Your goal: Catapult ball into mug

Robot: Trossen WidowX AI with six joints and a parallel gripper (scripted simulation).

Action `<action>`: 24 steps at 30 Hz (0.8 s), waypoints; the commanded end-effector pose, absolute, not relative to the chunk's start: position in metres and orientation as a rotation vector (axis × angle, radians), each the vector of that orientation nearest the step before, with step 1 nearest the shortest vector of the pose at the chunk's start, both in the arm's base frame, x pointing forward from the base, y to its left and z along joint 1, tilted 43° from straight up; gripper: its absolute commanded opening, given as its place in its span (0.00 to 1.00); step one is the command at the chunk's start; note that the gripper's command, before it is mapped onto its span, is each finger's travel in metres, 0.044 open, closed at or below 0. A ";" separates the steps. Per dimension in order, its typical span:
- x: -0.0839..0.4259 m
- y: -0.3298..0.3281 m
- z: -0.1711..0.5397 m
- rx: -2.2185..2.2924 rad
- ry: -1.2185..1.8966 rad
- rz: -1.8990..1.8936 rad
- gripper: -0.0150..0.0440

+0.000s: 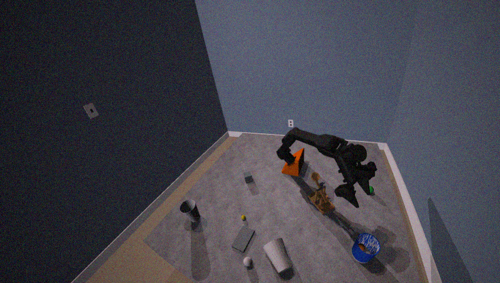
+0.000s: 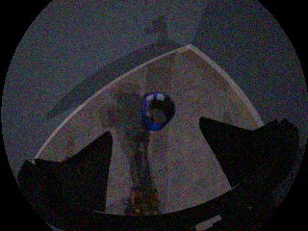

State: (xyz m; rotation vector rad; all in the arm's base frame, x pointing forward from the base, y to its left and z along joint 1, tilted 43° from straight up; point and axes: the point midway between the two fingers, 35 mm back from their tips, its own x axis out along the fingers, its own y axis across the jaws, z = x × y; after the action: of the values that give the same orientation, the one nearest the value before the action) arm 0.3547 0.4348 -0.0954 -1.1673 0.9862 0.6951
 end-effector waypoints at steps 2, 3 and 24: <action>0.374 0.443 -0.089 -1.057 0.954 0.666 1.00; 0.374 0.444 -0.089 -1.054 0.952 0.665 1.00; 0.373 0.441 -0.091 -1.067 0.956 0.663 1.00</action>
State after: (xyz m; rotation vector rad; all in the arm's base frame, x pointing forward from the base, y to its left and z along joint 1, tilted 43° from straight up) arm 0.3735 0.4415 -0.0905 -1.0663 0.9557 0.6629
